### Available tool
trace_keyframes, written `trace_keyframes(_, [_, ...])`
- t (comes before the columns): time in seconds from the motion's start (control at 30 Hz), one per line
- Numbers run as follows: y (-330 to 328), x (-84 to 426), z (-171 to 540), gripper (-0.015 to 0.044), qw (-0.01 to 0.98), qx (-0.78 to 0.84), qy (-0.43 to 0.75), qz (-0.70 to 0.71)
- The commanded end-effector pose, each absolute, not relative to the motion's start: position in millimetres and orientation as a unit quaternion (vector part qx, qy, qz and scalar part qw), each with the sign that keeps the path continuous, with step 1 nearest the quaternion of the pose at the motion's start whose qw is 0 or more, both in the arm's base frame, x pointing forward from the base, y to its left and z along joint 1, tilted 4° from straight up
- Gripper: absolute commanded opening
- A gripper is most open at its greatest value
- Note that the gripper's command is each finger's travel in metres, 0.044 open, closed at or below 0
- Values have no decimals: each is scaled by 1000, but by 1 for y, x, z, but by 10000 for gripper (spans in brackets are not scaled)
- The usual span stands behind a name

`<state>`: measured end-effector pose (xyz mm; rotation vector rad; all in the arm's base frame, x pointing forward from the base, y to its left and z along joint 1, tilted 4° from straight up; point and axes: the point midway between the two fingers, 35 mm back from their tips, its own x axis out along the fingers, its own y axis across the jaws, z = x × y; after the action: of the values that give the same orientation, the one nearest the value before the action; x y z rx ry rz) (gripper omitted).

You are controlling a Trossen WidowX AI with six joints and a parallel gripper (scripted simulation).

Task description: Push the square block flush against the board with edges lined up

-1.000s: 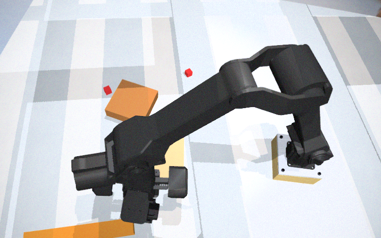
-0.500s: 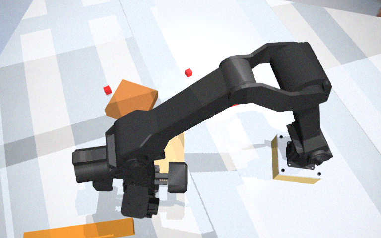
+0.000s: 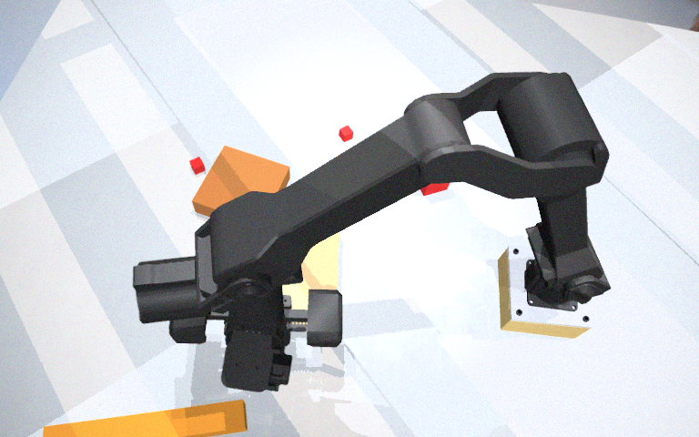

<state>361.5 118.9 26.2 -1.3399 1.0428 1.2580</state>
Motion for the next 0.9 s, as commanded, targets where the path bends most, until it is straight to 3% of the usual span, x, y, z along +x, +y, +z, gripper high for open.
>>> trace_keyframes(0.0, [110, 363, 25, 0, 491, -553, 434, 514])
trace_keyframes(0.87, [90, 366, 25, 0, 490, -553, 435, 514])
